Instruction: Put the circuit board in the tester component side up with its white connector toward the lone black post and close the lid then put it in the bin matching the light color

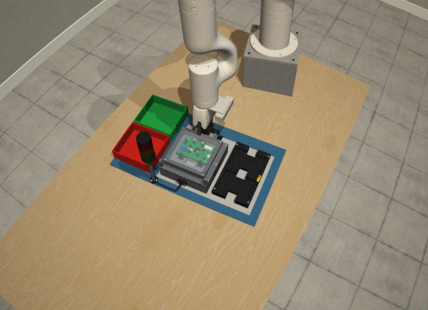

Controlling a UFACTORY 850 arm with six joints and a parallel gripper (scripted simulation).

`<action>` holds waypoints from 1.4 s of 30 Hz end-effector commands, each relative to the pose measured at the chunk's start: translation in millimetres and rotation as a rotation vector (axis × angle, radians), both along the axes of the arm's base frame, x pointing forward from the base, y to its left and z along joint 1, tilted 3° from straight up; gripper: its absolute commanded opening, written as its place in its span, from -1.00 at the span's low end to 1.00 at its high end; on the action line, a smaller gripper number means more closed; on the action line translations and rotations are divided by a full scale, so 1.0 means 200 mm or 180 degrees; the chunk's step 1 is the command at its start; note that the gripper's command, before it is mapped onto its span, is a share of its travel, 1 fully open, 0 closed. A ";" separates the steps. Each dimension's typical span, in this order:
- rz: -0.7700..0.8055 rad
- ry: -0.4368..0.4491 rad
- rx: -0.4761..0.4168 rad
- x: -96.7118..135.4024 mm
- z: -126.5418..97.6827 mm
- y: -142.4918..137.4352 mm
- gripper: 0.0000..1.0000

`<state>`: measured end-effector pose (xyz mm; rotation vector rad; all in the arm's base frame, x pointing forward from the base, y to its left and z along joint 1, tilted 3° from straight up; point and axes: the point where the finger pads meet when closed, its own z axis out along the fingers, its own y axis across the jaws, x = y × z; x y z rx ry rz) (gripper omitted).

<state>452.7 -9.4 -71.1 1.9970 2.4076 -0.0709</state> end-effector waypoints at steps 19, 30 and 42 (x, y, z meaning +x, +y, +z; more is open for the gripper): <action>0.0004 -0.0126 -0.0029 0.00 0.00 0.00 -1.00; 0.0004 -0.0126 -0.0029 0.00 0.00 0.00 -0.53; 0.0004 -0.0126 -0.0029 0.00 0.00 0.00 -0.53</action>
